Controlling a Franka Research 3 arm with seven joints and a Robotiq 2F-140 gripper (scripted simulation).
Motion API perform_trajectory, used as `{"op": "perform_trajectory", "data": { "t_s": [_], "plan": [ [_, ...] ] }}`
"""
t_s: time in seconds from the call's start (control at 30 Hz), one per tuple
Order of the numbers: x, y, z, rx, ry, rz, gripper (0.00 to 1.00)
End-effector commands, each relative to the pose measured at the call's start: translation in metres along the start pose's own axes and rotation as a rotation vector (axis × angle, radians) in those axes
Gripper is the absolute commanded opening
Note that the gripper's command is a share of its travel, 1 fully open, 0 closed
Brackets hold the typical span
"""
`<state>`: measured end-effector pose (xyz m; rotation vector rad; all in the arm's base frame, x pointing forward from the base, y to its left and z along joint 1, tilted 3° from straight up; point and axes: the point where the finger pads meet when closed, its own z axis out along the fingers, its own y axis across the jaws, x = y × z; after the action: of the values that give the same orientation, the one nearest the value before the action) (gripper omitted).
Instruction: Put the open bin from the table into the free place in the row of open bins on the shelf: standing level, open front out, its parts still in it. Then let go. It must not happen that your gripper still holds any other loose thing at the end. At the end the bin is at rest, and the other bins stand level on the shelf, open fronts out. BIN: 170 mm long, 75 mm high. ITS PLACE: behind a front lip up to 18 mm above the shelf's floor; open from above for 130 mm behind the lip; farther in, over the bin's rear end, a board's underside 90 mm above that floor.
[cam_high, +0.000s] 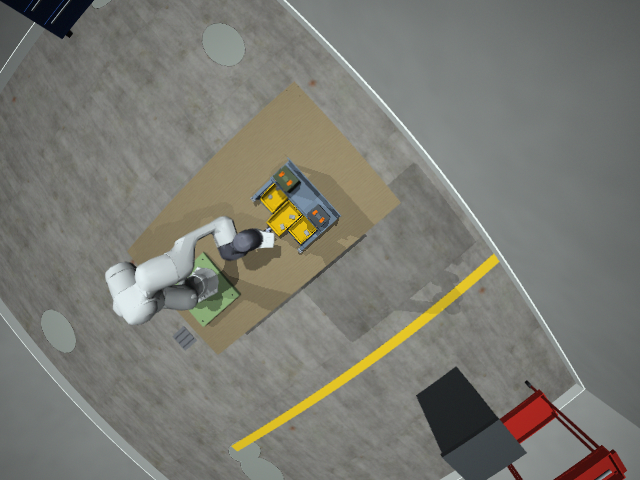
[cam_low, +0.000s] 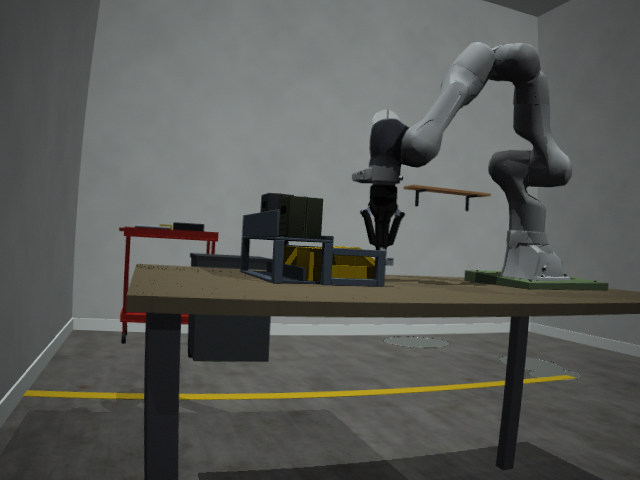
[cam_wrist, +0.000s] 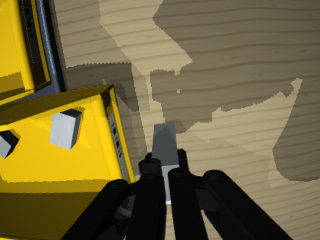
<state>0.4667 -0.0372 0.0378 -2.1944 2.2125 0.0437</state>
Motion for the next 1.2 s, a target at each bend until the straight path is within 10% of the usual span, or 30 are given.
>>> {"op": "perform_trajectory", "data": {
  "t_s": [0.0, 1.17],
  "plan": [
    [-0.0001, -0.0052, 0.0023, 0.014, -0.011, -0.050, 0.00],
    [-0.0002, -0.0052, 0.0072, 0.014, -0.011, -0.050, 0.00]
  ]
}}
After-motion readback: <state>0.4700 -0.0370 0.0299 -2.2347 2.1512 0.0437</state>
